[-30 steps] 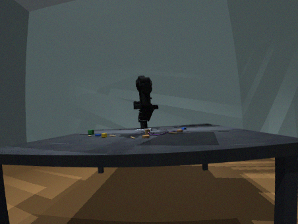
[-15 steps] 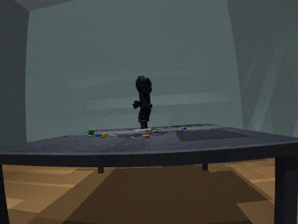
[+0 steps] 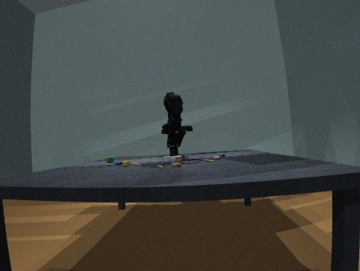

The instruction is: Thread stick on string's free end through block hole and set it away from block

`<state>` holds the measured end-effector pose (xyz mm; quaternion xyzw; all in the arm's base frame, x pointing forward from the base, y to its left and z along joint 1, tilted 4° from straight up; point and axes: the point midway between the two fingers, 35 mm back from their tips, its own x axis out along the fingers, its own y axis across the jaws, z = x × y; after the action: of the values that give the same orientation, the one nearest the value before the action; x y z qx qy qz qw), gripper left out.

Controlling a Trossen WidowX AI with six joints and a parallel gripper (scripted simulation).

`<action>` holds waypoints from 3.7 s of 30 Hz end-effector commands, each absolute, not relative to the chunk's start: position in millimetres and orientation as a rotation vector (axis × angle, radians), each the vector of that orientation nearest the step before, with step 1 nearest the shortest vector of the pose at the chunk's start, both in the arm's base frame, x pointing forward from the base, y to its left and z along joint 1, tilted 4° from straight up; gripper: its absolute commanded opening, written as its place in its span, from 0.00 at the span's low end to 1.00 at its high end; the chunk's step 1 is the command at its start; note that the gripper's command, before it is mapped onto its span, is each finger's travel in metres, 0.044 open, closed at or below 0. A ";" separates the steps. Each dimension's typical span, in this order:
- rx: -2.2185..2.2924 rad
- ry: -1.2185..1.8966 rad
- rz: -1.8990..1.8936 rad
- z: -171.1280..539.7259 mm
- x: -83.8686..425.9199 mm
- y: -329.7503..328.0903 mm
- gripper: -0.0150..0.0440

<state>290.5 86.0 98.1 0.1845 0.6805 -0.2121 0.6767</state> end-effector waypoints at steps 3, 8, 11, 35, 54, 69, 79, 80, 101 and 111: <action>-0.297 1.583 0.237 96.2 271.9 79.0 0.46; -0.299 1.583 0.239 96.2 271.9 78.9 0.46; -0.299 1.583 0.239 96.2 271.9 78.9 0.46; -0.299 1.583 0.239 82.4 273.3 78.9 0.46; -0.299 1.583 0.239 51.0 273.8 77.9 0.46; -0.299 1.583 0.239 26.4 271.5 76.3 0.46; -0.299 1.583 0.239 16.0 269.8 75.4 0.46; -0.299 1.583 0.239 16.0 269.8 75.4 0.46; -0.288 1.558 0.241 17.1 270.0 75.7 0.25; -0.287 1.519 0.248 16.3 269.3 75.0 0.25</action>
<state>271.5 75.5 16.3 -0.1273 0.6867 0.1082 0.7075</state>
